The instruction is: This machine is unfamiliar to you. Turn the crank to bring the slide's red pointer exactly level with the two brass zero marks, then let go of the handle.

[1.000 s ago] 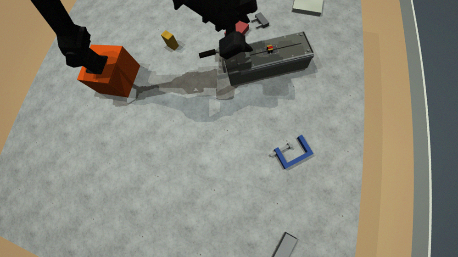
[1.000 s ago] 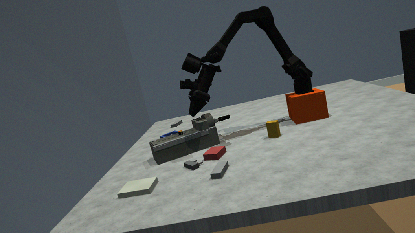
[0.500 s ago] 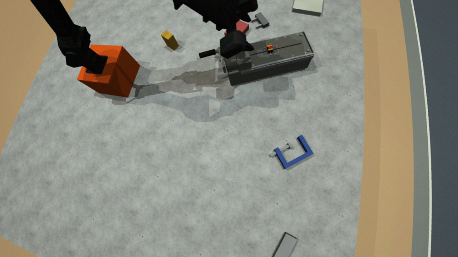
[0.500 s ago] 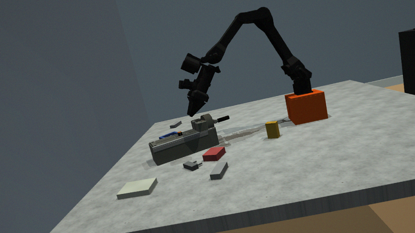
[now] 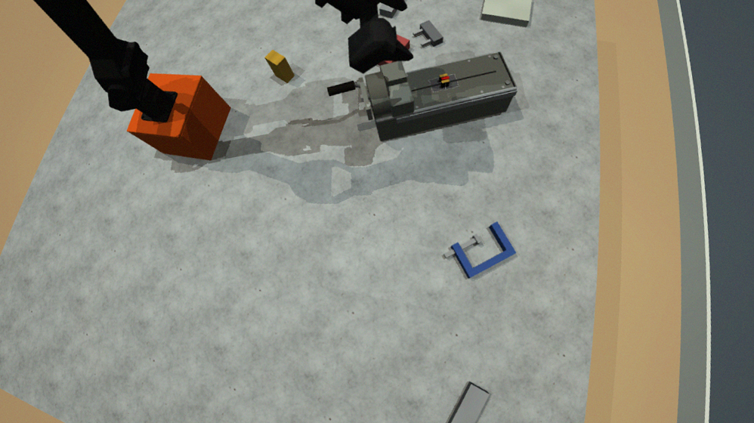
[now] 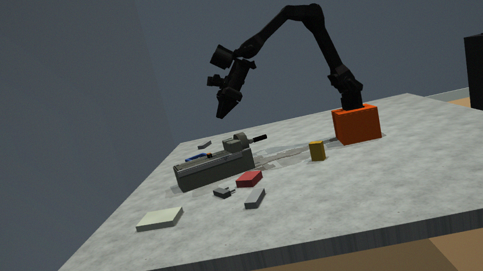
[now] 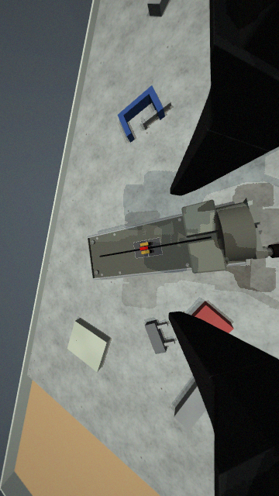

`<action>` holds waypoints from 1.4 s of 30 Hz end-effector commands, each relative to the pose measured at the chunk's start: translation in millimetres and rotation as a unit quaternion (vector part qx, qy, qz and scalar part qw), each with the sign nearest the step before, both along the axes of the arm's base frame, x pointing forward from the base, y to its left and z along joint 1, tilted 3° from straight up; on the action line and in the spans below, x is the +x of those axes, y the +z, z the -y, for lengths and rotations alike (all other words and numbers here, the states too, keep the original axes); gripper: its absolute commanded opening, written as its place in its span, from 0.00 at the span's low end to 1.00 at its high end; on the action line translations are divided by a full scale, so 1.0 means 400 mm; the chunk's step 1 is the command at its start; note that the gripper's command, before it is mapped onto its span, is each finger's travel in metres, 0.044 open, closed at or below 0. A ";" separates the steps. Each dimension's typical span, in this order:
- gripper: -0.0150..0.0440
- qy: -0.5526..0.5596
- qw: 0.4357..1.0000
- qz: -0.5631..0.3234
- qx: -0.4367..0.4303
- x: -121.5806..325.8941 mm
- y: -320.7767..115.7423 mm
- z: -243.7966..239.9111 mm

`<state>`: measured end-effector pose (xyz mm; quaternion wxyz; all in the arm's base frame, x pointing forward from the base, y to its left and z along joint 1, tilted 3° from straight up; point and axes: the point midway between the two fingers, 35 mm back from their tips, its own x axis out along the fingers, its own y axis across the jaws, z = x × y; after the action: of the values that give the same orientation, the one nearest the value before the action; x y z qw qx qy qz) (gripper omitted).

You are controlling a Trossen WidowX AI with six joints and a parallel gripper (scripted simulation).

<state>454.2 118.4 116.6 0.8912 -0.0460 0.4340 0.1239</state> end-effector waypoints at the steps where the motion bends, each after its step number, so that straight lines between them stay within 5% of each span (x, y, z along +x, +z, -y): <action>1: 1.00 0.014 1.000 0.006 -0.002 -0.040 0.007 0.013; 27: 1.00 0.081 0.995 0.061 -0.016 -0.258 -0.018 0.076; 42: 1.00 0.081 0.995 0.061 -0.016 -0.259 -0.188 0.085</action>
<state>350.8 84.4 49.3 0.9009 -0.1010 0.3803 0.1832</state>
